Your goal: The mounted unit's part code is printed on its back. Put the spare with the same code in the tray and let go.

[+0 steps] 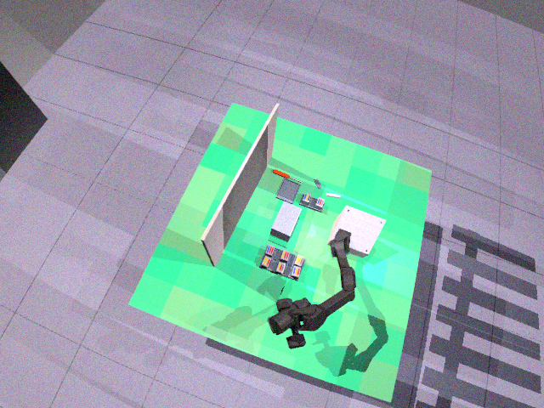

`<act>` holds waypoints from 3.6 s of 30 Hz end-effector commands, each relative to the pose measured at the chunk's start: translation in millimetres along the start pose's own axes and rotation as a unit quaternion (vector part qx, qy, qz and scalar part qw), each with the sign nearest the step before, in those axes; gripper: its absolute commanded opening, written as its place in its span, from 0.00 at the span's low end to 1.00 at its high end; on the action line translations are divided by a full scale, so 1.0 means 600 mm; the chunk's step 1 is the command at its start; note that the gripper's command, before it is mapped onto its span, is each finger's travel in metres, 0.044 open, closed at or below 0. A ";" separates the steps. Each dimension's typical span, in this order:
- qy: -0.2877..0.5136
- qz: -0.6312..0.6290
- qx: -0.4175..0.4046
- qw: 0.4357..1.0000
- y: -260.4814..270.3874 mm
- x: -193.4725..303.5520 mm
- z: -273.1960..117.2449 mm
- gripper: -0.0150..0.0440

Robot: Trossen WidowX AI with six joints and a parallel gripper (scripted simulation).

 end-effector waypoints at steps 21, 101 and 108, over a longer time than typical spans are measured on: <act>-0.044 0.046 0.107 0.992 -0.228 -0.145 0.014 1.00; 0.157 -0.449 0.120 0.871 -0.541 0.199 -0.018 1.00; 0.158 -0.449 0.122 0.871 -0.552 0.206 0.004 0.82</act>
Point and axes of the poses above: the point midway between the two fingers, 35 mm back from their tips, its own z axis out along the fingers, its own y axis across the jaws, x = y × z, the point moved 1 cm from there along -z, back along the fingers, and after that the axes turned 7 degrees about z, right-handed, at the moved point
